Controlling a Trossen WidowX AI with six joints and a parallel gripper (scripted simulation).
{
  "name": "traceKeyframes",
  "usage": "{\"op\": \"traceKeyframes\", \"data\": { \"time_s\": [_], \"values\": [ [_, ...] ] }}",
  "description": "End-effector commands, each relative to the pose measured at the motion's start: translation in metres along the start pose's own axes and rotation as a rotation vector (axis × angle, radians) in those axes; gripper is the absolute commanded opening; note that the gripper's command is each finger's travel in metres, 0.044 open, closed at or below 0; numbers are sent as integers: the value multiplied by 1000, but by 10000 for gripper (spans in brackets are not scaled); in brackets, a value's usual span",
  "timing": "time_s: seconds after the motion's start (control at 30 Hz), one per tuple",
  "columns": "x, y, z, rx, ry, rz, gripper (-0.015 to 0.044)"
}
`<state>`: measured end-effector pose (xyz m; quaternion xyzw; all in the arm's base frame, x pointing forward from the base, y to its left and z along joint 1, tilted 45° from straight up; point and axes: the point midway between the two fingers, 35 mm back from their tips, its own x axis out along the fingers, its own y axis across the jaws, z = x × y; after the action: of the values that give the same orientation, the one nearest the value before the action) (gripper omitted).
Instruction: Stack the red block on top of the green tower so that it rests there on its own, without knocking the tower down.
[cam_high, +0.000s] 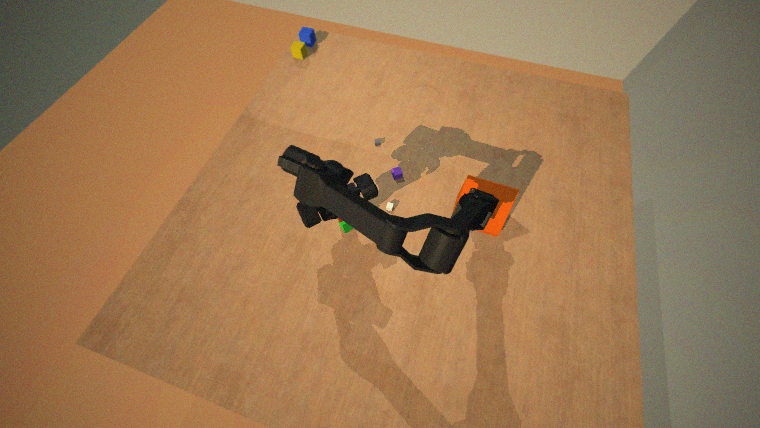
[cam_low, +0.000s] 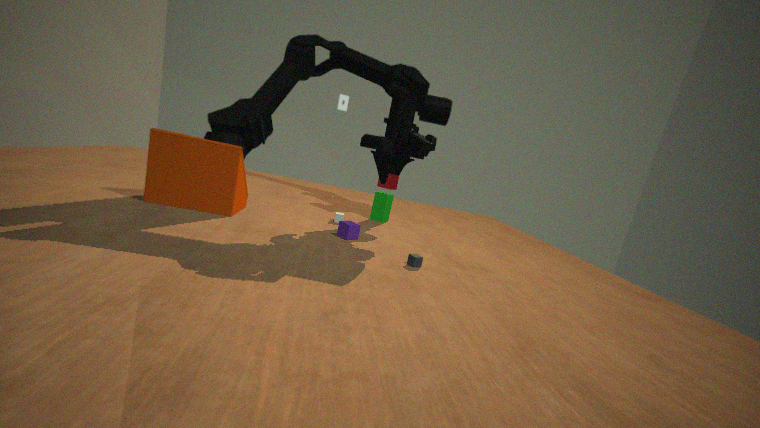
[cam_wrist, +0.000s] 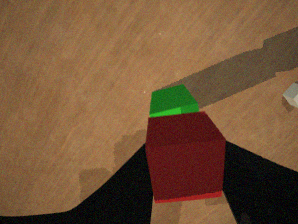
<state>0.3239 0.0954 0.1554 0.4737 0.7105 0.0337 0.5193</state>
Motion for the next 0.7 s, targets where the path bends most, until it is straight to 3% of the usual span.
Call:
{"op": "traceKeyframes", "data": {
  "time_s": [0.0,0.67],
  "values": [
    [11,0,-2,3,6,0,0],
    [14,-1,-2,3,6,0,0]
  ]
}}
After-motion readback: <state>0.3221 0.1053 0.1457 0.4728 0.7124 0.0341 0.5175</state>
